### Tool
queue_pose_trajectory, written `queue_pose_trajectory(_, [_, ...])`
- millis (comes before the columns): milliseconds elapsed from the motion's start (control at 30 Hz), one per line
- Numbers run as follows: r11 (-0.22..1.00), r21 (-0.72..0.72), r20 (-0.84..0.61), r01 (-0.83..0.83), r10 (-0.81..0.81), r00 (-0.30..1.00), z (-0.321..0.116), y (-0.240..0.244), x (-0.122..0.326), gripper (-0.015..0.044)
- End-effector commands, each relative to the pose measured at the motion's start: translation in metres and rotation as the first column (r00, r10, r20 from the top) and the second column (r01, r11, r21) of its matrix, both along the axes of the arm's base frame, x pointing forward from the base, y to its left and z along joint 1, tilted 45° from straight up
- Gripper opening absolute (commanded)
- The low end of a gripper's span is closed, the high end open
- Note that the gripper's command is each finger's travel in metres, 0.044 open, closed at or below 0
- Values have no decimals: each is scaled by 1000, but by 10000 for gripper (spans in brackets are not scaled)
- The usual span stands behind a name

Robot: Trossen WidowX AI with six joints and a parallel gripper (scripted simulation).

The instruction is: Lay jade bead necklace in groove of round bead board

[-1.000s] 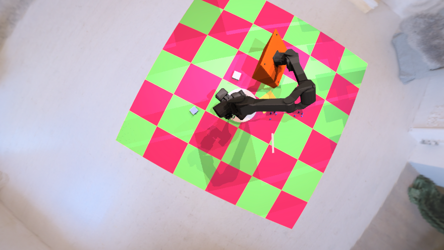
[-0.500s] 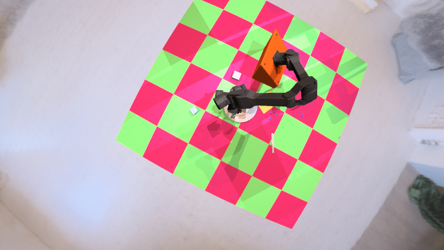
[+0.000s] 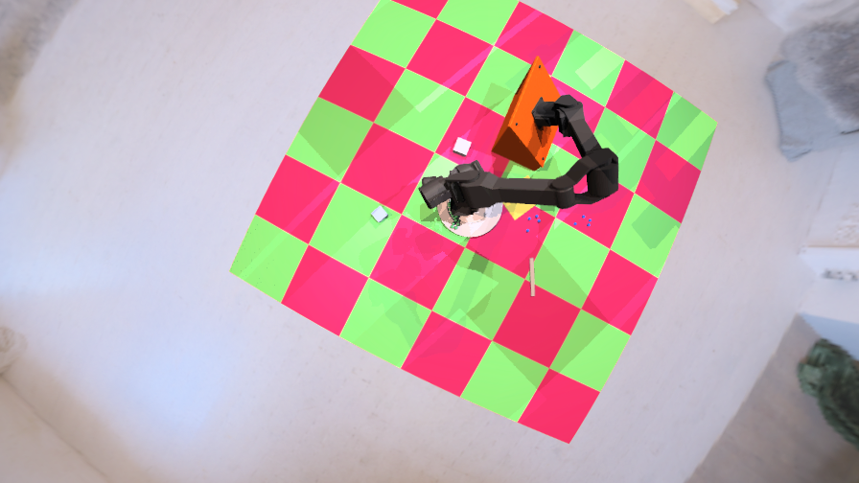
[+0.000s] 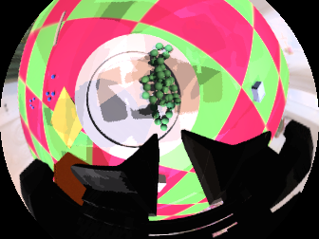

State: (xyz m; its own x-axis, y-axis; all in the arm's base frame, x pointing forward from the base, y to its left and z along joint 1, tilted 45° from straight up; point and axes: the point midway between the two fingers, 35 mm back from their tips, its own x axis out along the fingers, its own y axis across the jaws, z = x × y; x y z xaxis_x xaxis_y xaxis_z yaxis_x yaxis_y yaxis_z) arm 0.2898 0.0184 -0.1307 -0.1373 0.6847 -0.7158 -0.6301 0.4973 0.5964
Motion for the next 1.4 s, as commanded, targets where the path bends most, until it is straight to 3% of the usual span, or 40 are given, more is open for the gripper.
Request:
queue_pose_trajectory(0, [1000,0,0,0,0,1000,0,0,0,120])
queue_pose_trajectory(800, [1000,8,-13,0,0,1000,-22,23,-9,120])
queue_pose_trajectory(1367, [1000,1,0,-4,4,1000,-19,19,-4,7])
